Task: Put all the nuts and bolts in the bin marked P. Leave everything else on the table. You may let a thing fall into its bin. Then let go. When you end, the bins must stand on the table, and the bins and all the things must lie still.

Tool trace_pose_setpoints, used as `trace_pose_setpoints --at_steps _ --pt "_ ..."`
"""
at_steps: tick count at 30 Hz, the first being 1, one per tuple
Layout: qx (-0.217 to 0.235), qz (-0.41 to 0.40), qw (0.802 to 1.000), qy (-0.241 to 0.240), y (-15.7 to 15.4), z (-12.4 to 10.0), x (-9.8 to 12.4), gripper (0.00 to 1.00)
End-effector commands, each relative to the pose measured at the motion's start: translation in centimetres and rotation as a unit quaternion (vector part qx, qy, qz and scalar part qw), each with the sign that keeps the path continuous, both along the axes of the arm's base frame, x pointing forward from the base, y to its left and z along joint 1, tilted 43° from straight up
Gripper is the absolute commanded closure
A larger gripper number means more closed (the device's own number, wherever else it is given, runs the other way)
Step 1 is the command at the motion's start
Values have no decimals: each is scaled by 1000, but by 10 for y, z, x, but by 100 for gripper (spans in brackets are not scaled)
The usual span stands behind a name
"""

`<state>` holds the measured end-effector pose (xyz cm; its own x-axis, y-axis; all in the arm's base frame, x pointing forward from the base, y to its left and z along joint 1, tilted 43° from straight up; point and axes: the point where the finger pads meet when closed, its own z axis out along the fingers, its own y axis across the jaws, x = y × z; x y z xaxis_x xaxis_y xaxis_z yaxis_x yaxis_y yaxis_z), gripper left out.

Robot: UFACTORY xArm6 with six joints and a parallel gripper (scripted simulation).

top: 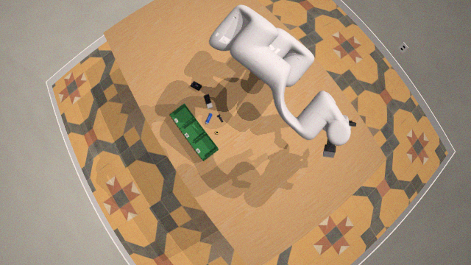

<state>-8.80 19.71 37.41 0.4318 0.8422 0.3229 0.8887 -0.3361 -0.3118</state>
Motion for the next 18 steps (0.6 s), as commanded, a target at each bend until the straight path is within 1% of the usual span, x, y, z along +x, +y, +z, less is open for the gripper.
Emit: trace_pose_setpoints --at_steps 1,2,3,12,16,17,18 --pt "1 0 1000 1 0 1 0 0" --pt "1 0 1000 1 0 1 0 0" --pt "1 0 1000 1 5 -5 2 93" --pt "2 0 1000 0 52 -59 23 93" --pt "2 0 1000 0 54 -62 24 93" --pt "9 -24 1000 3 49 -63 31 93" --pt "9 -24 1000 3 49 -63 31 93"
